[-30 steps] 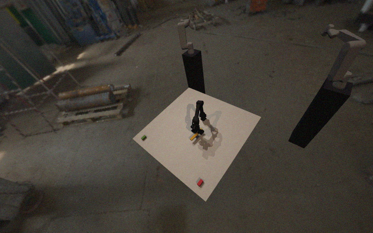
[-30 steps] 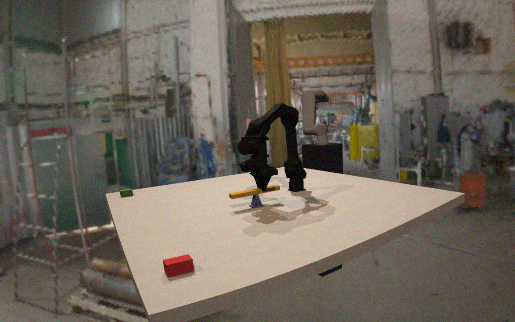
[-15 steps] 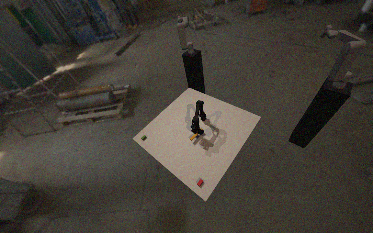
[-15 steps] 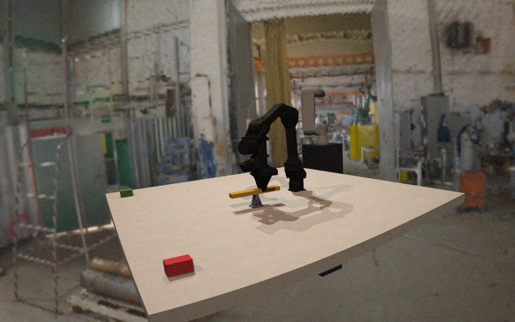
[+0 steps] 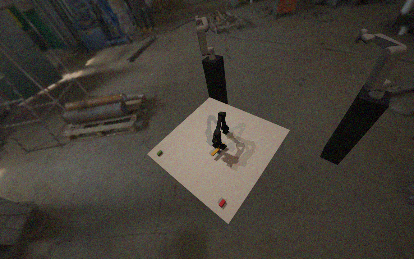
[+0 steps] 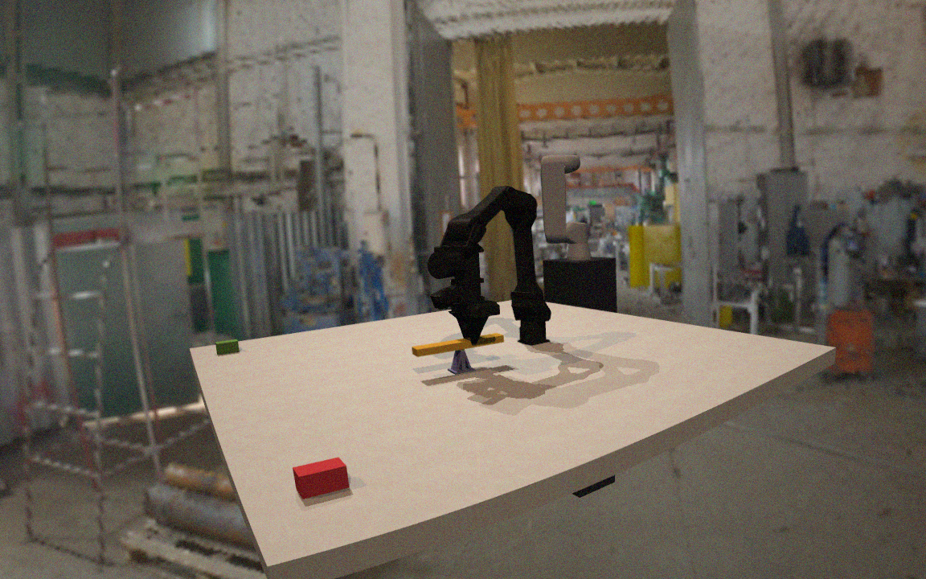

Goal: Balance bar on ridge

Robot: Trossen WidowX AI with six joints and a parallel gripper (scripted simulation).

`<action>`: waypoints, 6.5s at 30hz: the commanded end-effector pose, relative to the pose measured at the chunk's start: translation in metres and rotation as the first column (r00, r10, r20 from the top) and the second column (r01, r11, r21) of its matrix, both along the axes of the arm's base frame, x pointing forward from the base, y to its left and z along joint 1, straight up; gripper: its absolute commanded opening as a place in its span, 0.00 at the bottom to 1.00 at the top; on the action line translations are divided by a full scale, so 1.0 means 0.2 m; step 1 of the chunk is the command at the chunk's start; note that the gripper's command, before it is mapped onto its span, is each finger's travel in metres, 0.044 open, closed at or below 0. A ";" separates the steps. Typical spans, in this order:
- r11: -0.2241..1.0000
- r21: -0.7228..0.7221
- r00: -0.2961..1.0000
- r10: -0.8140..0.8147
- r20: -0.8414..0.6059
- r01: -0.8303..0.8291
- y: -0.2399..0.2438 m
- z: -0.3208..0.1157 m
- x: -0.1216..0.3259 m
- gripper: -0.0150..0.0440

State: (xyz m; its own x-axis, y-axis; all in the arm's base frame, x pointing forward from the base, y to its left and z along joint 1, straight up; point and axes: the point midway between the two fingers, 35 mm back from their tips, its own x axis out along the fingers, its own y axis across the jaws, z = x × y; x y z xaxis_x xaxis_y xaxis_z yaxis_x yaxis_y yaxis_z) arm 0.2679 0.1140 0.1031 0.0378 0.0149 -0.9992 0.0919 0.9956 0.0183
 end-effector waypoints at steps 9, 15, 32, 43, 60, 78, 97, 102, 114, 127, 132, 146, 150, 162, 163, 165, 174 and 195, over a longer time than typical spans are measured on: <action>1.000 -0.003 1.000 -0.002 -0.009 0.002 0.00 0.00 -0.01 0.25; 1.000 -0.003 1.000 -0.002 -0.009 0.002 0.00 0.00 -0.01 0.25; 1.000 -0.003 1.000 -0.002 -0.009 0.002 0.00 0.00 -0.01 0.25; 1.000 -0.003 1.000 -0.002 -0.009 0.002 0.00 0.00 -0.01 0.25; 1.000 -0.003 1.000 -0.002 -0.009 0.002 0.00 0.00 -0.01 0.25; 1.000 -0.003 1.000 -0.002 -0.009 0.002 0.00 0.00 -0.01 0.25; 1.000 -0.003 1.000 -0.002 -0.009 0.002 0.00 0.01 -0.01 0.25; 1.000 -0.004 1.000 0.000 -0.010 0.000 0.00 0.00 -0.01 0.25; 1.000 -0.004 1.000 0.000 -0.010 0.000 0.00 0.00 -0.01 0.25; 1.000 -0.004 1.000 0.000 -0.010 0.000 0.00 0.00 -0.01 0.25; 1.000 -0.004 1.000 0.000 -0.010 0.000 0.00 0.00 -0.01 0.30; 1.000 -0.004 1.000 0.000 -0.010 0.000 0.00 0.00 -0.01 0.54; 1.000 -0.004 1.000 0.000 -0.010 0.000 0.00 0.00 -0.01 0.54; 1.000 -0.004 1.000 0.000 -0.010 0.000 0.00 0.00 -0.01 0.54; 1.000 -0.004 1.000 0.000 -0.010 0.000 0.00 0.00 -0.01 0.54; 1.000 -0.004 1.000 0.000 -0.010 0.000 0.00 0.00 -0.01 0.54; 1.000 -0.004 1.000 0.000 -0.010 0.000 0.00 0.00 -0.01 0.55; 1.000 -0.004 1.000 0.000 -0.010 0.000 0.00 0.00 -0.01 0.66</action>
